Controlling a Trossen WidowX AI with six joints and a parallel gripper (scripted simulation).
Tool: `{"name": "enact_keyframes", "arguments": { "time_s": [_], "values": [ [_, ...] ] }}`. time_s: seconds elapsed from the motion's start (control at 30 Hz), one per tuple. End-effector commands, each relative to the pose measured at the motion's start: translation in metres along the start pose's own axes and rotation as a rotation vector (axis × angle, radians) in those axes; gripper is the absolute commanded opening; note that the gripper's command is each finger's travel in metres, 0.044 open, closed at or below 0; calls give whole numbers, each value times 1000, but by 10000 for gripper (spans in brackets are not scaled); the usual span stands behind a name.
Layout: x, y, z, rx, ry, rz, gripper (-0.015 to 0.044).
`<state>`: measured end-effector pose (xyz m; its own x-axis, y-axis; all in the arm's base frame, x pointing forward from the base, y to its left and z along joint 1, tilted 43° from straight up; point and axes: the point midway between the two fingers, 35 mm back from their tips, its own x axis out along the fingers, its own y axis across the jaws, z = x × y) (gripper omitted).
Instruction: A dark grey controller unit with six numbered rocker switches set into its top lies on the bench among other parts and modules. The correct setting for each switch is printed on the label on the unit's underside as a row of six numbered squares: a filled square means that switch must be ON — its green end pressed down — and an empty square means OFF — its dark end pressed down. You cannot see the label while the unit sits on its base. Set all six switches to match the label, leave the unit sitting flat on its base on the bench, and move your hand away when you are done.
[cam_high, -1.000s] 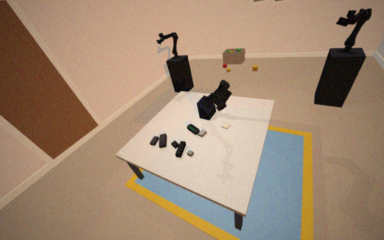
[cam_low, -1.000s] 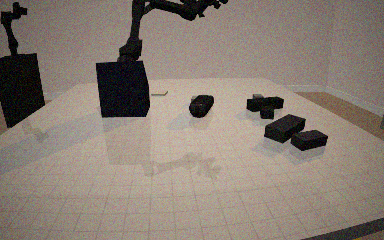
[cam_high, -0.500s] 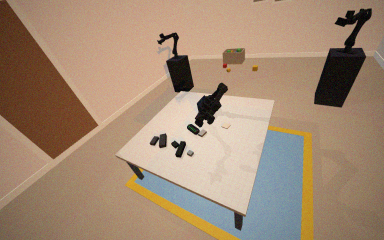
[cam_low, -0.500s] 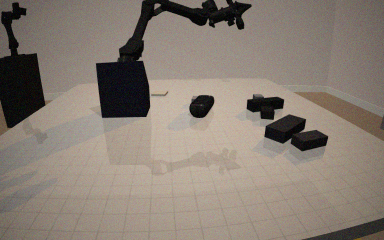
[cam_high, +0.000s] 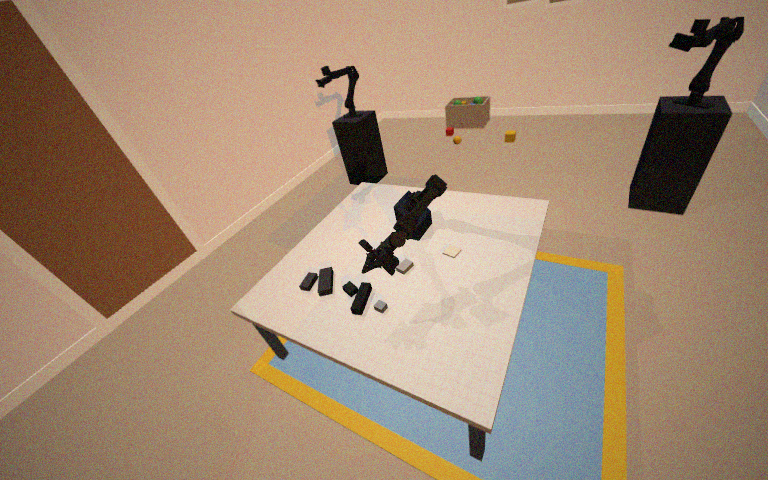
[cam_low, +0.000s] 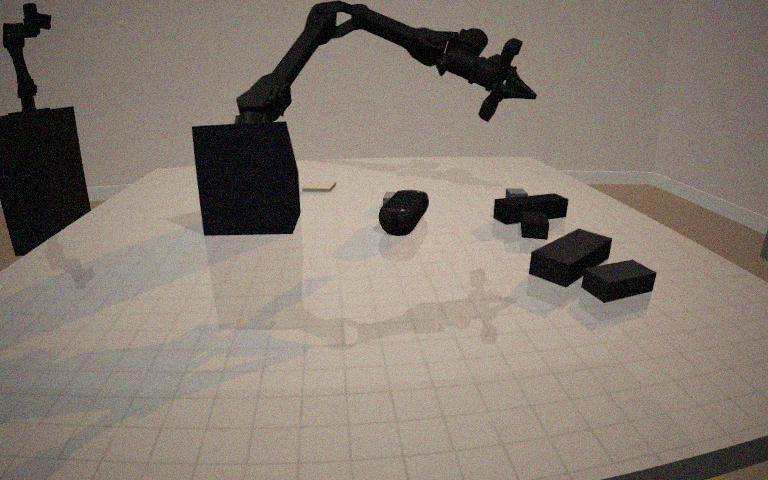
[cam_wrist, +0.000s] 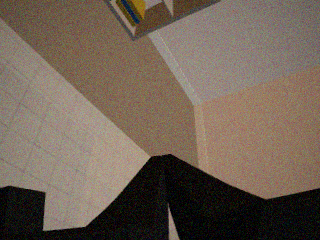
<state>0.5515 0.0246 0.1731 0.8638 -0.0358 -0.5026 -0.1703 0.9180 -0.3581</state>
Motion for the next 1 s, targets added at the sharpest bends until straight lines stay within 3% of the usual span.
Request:
{"name": "enact_keyframes", "arguments": {
  "time_s": [0.0, 0.23, 0.43, 0.63, 0.83, 0.97],
  "values": [
    [12, 13, -30, 183, 112, 91, 0],
    [21, 57, -114, 684, 505, 264, 0],
    [4, 91, -173, 1150, 922, 274, 0],
    [-26, 118, -212, 1610, 1389, 125, 0],
    [-58, 135, -228, 2005, 1871, -208, 0],
    [-61, 136, -228, 2044, 1927, -259, 0]
  ]
}}
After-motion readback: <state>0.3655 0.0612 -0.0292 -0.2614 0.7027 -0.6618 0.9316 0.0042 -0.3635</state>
